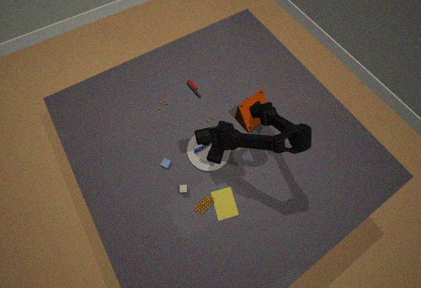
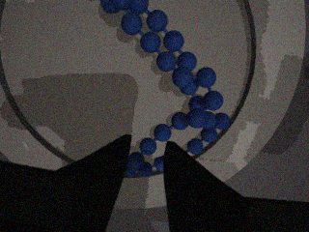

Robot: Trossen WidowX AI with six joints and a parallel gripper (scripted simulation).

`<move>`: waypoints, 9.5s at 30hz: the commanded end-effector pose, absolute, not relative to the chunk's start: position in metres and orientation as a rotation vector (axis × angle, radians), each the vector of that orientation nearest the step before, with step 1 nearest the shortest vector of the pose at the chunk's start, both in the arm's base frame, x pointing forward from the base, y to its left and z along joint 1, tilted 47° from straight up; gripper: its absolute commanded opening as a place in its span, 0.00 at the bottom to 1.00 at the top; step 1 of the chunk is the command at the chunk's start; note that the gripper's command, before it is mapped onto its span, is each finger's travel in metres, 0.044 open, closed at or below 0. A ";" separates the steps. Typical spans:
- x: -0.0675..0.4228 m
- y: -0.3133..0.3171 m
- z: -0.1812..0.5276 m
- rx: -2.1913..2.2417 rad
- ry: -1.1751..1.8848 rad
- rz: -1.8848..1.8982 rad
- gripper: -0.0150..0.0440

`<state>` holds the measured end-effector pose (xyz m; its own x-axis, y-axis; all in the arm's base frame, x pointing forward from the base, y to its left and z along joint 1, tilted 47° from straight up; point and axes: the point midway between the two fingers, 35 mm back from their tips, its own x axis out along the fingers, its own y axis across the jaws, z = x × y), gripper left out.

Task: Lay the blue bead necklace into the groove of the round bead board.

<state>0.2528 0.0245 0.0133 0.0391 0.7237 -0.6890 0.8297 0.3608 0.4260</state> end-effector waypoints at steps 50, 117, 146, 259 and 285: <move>0.267 0.045 0.045 1.397 1.708 -0.145 0.25; 0.257 0.009 0.029 0.976 1.586 0.294 0.60; 0.239 -0.027 0.013 0.493 1.362 0.745 0.46; 0.235 -0.011 -0.023 0.486 1.359 0.746 0.83; 0.234 -0.015 -0.021 0.493 1.361 0.745 1.00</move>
<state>0.2345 -0.0147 -0.0210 0.0406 0.7249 -0.6877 -0.1859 0.6817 0.7076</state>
